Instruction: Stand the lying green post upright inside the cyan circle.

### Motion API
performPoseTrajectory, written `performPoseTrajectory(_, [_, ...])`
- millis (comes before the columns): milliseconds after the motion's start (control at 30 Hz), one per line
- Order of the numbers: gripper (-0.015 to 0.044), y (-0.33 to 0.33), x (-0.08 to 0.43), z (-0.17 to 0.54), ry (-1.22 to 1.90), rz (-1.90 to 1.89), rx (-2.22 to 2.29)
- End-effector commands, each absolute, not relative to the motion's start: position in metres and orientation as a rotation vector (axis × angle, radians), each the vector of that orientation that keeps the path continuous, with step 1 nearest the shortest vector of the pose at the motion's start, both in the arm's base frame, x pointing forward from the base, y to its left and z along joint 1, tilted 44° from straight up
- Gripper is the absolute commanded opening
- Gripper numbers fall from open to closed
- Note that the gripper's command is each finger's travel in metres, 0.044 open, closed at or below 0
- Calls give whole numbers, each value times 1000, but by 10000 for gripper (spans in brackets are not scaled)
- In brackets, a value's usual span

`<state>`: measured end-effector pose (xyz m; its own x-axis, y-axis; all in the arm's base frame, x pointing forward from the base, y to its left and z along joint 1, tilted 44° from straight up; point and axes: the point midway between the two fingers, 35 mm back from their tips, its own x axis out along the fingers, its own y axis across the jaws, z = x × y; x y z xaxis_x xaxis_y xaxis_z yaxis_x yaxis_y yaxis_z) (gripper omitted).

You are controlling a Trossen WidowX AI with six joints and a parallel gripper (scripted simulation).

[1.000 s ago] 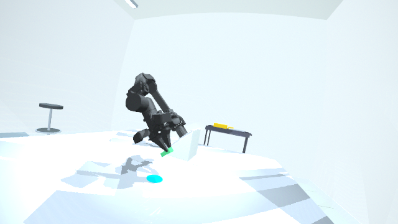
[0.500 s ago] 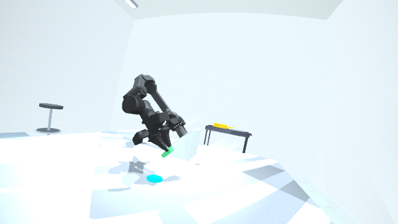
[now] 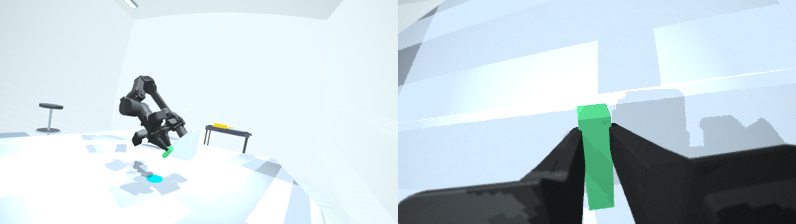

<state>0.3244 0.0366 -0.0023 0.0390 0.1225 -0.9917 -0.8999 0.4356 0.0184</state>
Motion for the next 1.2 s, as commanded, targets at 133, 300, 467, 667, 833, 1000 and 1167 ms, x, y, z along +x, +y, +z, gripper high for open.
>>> performPoseTrajectory(133, [23, 37, 325, 1, 1226, 948, -772])
performPoseTrajectory(300, [23, 36, 326, 2, 1188, 961, -760])
performPoseTrajectory(467, [23, 36, 326, 3, 1149, 973, -750])
performPoseTrajectory(667, [23, 36, 327, 5, 1102, 986, -740])
performPoseTrajectory(833, [23, 35, 327, 7, 1062, 996, -732])
performPoseTrajectory(1000, [23, 35, 327, 9, 1022, 1005, -726])
performPoseTrajectory(1167, [23, 34, 327, 11, 980, 1013, -720])
